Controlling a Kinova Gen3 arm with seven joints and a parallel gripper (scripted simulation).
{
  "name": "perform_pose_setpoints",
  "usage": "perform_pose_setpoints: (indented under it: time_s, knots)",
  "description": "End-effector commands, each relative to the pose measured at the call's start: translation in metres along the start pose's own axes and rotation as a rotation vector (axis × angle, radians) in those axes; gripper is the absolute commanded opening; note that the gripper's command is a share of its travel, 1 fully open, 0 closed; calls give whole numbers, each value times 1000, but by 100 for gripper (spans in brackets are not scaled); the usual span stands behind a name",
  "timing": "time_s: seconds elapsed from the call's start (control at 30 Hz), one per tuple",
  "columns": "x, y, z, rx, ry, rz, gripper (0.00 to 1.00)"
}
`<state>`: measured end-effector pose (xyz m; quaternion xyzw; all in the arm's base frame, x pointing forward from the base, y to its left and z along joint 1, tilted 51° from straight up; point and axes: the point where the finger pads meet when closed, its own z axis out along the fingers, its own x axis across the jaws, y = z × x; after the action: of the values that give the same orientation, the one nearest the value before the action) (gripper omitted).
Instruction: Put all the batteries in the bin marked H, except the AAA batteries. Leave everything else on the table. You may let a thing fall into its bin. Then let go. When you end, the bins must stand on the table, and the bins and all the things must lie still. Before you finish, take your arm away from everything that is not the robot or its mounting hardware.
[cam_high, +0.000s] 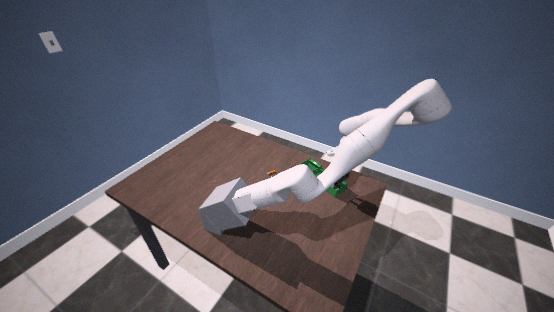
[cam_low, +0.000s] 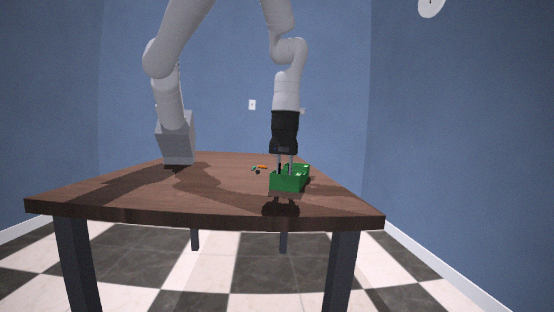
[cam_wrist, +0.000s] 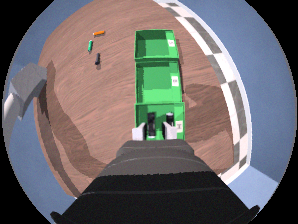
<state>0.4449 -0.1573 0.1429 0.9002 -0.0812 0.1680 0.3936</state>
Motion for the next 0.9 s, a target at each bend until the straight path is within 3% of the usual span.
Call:
perform_pose_setpoints:
  time_s: [0.0,0.87]
  knots:
    - [0,-2,-7,3,2,-9,60]
    - [2,-3,-37,7,8,-10,60]
